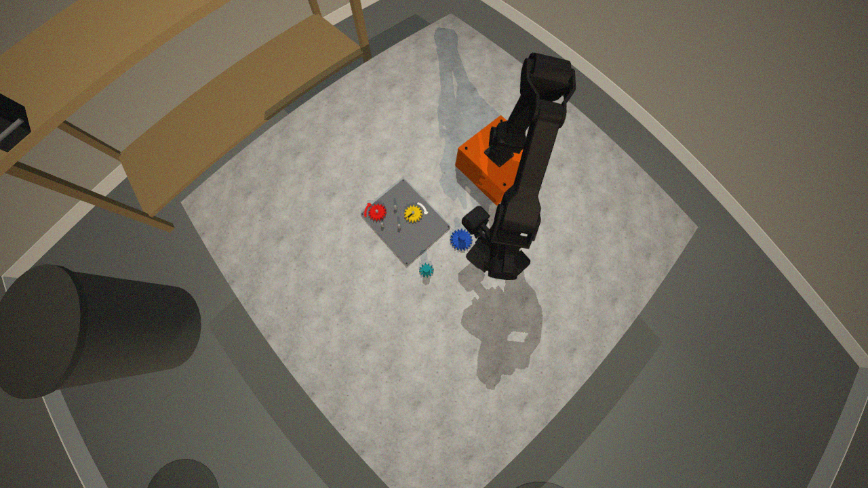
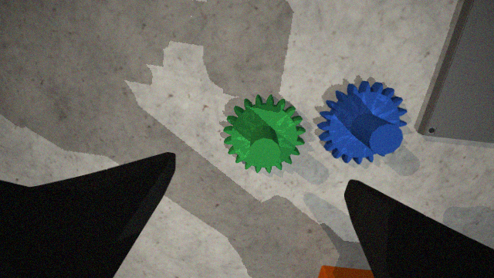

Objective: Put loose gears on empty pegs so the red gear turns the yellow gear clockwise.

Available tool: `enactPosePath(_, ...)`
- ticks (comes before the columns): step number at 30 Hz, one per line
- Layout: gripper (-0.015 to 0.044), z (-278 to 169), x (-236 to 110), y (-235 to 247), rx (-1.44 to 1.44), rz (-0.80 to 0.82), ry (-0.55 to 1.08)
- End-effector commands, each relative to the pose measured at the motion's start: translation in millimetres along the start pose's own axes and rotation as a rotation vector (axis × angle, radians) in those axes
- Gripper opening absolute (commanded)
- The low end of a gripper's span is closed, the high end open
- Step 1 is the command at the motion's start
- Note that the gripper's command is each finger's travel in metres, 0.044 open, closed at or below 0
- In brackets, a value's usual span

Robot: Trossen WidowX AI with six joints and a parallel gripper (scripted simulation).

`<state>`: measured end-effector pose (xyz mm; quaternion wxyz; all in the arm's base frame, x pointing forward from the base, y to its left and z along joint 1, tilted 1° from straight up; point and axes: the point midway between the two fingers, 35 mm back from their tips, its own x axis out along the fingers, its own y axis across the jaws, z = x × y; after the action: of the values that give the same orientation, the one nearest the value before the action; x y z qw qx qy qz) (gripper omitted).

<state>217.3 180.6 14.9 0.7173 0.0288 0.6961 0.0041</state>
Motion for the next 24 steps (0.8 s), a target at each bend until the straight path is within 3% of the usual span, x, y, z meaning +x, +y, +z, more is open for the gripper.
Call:
enactPosePath(1,0.044,-1,13,-1,0.006,-0.014,0.012)
enactPosePath(24,0.044,-2,44,-2,0.006,-0.014,0.012)
